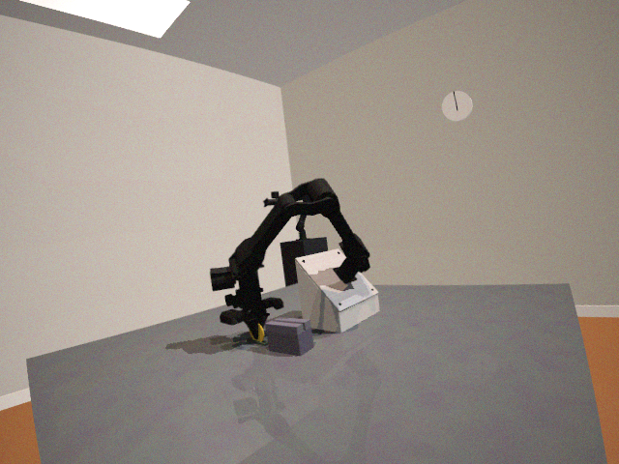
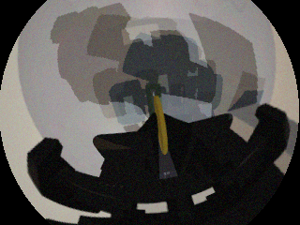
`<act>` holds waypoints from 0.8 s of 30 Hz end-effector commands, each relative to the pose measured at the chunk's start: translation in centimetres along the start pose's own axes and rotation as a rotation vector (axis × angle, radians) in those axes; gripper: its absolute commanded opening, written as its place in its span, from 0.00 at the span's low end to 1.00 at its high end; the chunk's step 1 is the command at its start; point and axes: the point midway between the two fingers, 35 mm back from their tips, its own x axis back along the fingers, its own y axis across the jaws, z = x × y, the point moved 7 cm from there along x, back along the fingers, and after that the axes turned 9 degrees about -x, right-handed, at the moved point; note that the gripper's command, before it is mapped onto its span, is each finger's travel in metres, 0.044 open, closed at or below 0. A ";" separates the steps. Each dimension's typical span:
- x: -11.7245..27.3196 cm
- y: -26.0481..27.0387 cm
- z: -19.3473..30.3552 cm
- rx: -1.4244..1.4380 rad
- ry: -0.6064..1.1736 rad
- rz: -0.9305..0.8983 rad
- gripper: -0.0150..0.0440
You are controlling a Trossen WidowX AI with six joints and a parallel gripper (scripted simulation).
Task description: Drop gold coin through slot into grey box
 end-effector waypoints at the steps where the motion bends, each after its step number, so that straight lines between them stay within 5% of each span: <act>1: 0.0 0.0 0.0 -0.004 0.004 -0.001 0.25; 24: 5.5 0.4 -0.2 -0.005 -0.003 -0.003 0.25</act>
